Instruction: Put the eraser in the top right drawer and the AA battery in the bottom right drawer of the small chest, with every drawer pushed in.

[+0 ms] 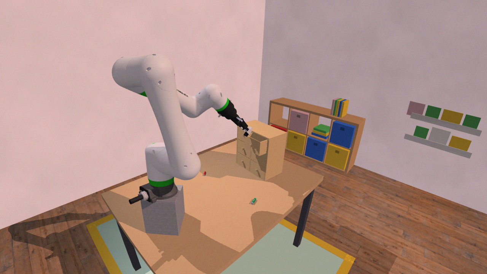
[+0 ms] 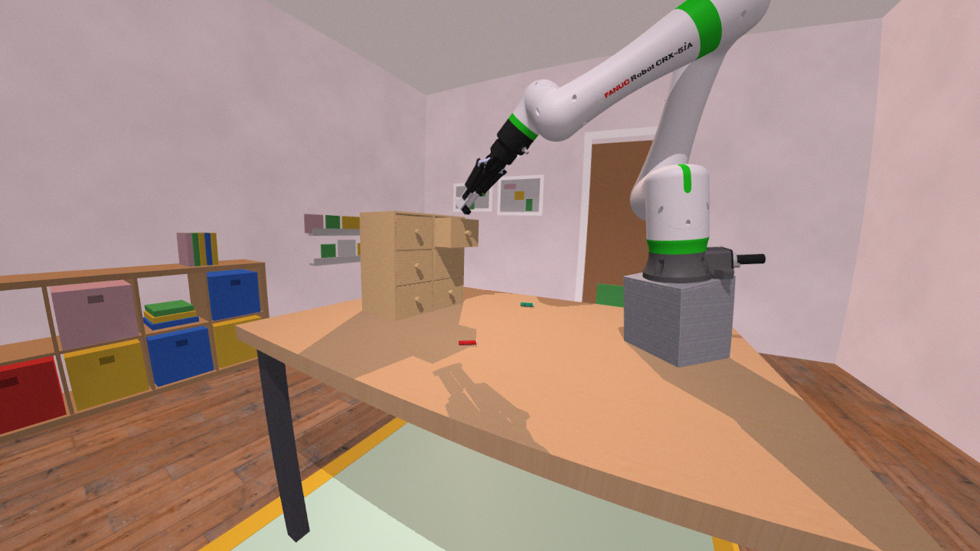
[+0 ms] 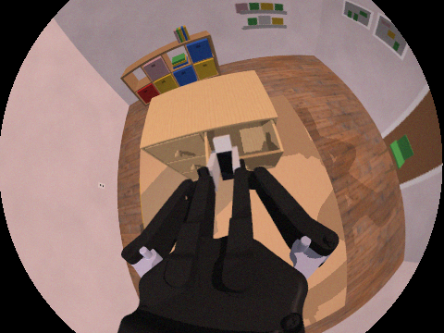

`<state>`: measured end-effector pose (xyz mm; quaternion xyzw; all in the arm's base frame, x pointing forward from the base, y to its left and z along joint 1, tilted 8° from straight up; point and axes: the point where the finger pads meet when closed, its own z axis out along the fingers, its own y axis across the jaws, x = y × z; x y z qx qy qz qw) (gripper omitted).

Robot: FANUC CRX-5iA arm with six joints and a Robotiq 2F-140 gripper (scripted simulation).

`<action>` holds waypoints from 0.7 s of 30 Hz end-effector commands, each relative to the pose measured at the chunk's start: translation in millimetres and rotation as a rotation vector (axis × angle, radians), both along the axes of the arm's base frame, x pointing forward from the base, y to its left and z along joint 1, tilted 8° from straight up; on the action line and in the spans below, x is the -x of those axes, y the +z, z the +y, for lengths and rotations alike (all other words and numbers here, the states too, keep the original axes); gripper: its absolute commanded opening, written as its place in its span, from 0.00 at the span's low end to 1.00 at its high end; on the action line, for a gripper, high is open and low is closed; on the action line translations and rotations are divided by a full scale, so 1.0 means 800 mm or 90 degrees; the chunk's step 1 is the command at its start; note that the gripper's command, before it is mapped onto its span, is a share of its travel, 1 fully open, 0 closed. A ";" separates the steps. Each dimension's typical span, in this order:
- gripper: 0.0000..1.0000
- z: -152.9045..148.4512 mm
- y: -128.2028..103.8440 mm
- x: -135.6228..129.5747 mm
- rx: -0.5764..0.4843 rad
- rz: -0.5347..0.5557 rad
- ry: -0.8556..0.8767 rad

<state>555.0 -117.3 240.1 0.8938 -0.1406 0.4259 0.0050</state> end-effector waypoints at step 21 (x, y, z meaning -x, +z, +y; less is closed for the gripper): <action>0.11 -0.016 0.005 -0.056 0.000 0.000 0.000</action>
